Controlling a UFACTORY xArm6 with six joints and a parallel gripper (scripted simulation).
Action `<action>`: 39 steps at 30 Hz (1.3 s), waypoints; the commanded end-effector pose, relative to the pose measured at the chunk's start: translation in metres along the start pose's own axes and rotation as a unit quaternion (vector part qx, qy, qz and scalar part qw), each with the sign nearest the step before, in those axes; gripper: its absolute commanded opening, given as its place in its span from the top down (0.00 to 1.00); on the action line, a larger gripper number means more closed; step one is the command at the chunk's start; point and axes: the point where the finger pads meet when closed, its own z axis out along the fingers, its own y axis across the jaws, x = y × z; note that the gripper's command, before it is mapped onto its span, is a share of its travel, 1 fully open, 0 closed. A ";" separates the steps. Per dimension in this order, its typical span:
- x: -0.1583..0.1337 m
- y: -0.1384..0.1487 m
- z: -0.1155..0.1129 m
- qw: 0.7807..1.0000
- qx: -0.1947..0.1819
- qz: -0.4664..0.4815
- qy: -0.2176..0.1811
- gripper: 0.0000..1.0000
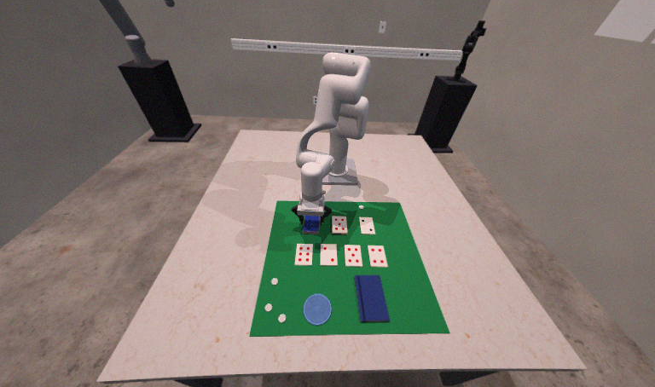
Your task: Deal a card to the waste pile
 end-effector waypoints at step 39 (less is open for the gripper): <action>0.002 0.000 0.002 1.000 -0.001 0.000 0.002 0.25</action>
